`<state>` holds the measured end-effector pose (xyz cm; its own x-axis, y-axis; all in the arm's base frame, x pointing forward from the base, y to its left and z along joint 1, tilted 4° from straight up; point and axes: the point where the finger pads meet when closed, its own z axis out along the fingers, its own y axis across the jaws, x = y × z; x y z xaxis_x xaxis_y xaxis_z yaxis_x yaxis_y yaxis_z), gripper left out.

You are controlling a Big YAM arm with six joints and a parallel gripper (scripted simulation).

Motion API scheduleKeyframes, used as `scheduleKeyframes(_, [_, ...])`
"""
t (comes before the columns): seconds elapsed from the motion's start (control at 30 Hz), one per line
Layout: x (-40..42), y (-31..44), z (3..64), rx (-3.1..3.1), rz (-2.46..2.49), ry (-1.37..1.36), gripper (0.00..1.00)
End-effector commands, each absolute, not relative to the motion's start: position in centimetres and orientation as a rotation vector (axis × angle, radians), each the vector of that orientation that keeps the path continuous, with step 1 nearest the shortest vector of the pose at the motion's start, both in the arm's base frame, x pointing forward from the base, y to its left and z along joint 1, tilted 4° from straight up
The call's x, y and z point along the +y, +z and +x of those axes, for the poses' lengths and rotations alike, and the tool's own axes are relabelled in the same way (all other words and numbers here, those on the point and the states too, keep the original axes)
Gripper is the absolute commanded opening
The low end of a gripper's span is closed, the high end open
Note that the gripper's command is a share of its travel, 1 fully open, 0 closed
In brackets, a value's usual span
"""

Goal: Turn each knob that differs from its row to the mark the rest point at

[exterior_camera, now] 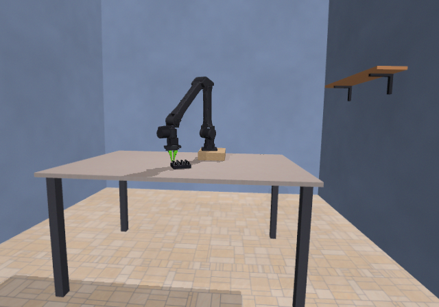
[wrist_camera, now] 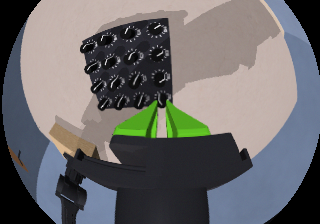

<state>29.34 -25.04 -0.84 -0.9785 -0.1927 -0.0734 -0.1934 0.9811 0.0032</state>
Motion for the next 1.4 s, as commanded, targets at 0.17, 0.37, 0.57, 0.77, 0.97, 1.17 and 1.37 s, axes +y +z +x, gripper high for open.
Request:
scheduleKeyframes(0.17, [-25.82, -0.17, 30.24, 3.03, -0.304, -0.02, 0.08])
scheduleKeyframes(0.37, [-25.82, -0.17, 30.24, 3.03, -0.304, -0.02, 0.08])
scheduleKeyframes(0.57, [-25.82, -0.17, 30.24, 3.03, -0.302, -0.019, 0.08])
scheduleKeyframes(0.77, [-25.82, -0.17, 30.24, 3.032, -0.275, -0.018, 0.08])
scheduleKeyframes(0.97, [-25.82, -0.17, 30.24, 3.035, -0.244, -0.017, 0.08])
scheduleKeyframes(1.17, [-25.83, -0.17, 30.24, 3.039, -0.176, -0.014, 0.08])
scheduleKeyframes(1.37, [-25.82, -0.16, 30.25, 3.042, -0.106, -0.01, 0.08])
